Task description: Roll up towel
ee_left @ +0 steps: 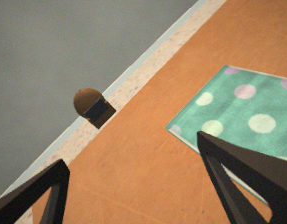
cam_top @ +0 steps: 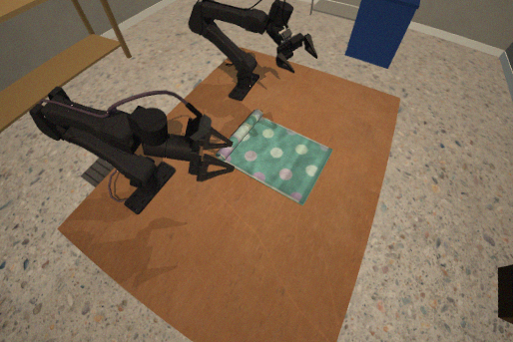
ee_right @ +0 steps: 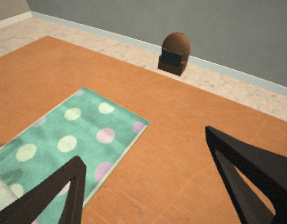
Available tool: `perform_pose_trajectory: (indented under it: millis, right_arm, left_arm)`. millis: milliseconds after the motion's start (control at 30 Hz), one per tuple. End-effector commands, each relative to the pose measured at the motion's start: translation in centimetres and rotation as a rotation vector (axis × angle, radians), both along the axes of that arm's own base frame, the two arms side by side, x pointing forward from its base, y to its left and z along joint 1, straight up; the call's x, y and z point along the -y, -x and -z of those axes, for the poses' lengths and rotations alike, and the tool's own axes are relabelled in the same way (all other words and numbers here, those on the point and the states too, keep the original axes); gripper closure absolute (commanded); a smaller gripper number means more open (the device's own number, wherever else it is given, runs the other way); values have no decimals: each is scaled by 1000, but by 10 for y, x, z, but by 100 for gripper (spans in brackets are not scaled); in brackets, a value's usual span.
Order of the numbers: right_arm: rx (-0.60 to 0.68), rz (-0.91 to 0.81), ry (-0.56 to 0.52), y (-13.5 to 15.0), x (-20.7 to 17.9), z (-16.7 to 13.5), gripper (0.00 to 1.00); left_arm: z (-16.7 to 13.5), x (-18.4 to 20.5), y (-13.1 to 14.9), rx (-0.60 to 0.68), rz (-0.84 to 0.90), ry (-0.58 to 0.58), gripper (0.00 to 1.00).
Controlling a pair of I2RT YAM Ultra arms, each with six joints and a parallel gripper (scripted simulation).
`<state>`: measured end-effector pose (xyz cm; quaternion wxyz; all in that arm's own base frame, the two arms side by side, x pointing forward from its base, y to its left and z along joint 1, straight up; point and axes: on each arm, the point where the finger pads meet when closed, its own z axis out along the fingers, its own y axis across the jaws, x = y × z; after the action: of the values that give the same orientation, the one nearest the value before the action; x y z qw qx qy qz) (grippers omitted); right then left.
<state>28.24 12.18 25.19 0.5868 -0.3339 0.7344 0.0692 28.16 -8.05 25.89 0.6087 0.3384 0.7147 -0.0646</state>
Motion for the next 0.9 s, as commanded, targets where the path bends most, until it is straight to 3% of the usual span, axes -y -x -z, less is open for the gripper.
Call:
perform_pose_trajectory:
  millis: [0, 467, 867]
  right_arm:
    - [-9, -84, 82, 21, -14, 15, 1]
    - [-138, -491, 361, 95, -96, 116, 2]
    - [-194, -666, 480, 127, -131, 159, 2]
  left_arm:
    - [22, 17, 28, -43, 159, -102, 1]
    - [123, 77, 107, -155, 611, -402, 2]
    - [166, 103, 140, -202, 805, -531, 2]
